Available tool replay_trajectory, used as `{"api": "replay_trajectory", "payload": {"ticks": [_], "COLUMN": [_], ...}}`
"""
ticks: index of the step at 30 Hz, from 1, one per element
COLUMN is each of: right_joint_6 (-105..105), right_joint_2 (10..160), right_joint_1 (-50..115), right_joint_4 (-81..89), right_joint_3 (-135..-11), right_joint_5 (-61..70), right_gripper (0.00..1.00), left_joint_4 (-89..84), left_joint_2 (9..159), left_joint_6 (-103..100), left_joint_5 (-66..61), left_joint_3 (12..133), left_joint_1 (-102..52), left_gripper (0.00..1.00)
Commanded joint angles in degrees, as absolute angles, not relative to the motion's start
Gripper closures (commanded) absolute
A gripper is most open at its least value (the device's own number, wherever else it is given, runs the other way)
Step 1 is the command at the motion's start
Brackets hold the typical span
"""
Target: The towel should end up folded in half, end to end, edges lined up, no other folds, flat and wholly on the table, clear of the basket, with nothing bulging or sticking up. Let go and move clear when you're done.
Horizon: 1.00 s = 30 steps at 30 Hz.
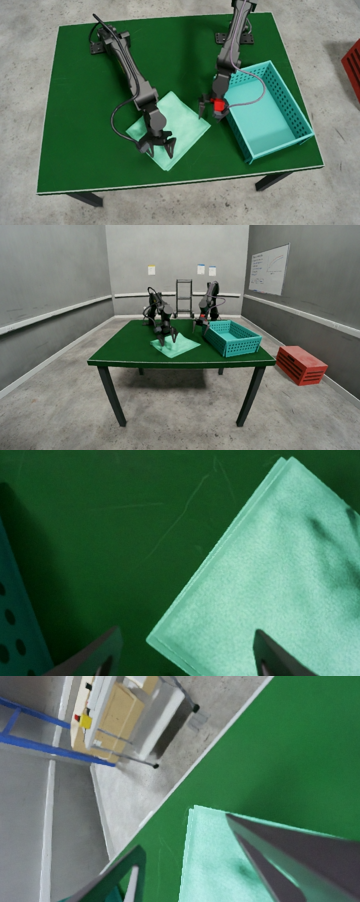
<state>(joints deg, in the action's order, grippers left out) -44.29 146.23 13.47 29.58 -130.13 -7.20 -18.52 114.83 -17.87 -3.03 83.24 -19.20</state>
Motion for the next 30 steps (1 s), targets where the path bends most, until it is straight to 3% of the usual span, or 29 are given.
{"api": "replay_trajectory", "payload": {"ticks": [1,21,30], "right_joint_6": [-44.0,-44.0,-44.2], "right_joint_2": [143.9,143.9,136.4], "right_joint_1": [13.9,13.9,14.2], "right_joint_4": [29.6,29.6,30.0], "right_joint_3": [-132.2,-132.2,-122.9], "right_joint_5": [-7.9,-7.9,-7.9], "right_gripper": [0.16,0.16,0.16], "left_joint_4": [-18.5,-18.5,-23.5], "left_joint_2": [114.2,114.2,106.4], "left_joint_6": [-17.7,-17.7,-17.3], "left_joint_5": [-3.1,-3.1,-3.0], "left_joint_3": [83.3,83.3,80.6], "left_joint_1": [-19.0,-19.0,-18.5], "left_gripper": [0.22,0.22,0.22]}}
